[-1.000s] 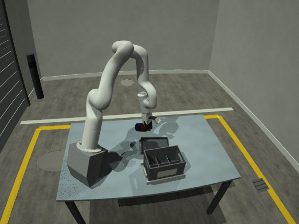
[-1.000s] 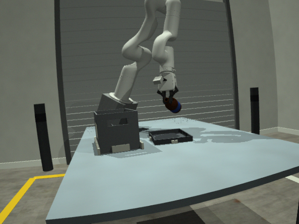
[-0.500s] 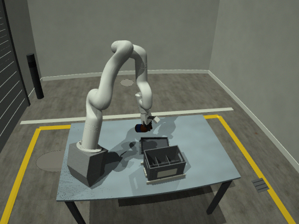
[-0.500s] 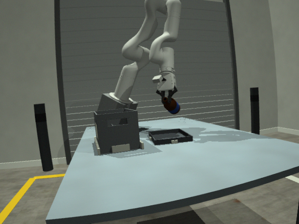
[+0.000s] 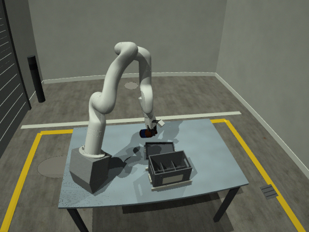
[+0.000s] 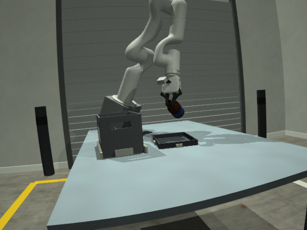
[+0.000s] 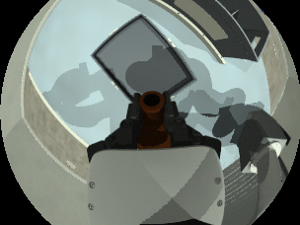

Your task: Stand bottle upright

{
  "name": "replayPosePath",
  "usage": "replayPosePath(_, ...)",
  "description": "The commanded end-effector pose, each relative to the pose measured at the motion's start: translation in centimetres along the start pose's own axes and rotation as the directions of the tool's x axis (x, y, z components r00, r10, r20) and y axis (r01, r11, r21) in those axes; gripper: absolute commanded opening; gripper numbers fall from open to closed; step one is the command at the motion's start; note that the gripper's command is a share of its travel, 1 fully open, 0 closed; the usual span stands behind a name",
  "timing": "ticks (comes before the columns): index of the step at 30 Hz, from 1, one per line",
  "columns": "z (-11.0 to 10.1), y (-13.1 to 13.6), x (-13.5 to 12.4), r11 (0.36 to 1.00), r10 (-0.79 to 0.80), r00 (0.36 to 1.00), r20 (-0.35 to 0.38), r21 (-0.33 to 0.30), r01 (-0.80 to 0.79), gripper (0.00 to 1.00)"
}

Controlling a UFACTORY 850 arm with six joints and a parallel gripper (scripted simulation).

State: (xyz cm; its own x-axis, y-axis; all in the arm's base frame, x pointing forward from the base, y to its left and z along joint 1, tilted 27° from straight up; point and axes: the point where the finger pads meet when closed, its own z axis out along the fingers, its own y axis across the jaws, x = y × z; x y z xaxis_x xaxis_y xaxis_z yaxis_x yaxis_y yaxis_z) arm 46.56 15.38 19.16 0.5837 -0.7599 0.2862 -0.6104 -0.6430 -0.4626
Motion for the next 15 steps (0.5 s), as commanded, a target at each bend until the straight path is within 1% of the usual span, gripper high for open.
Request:
replayPosePath(1,-0.03,-0.07,0.04,1.000,0.000,1.000,-0.006,-0.004,0.000,0.00)
replayPosePath(15,-0.01,-0.16,0.00,1.000,0.000,1.000,-0.015,-0.001,0.000,0.00)
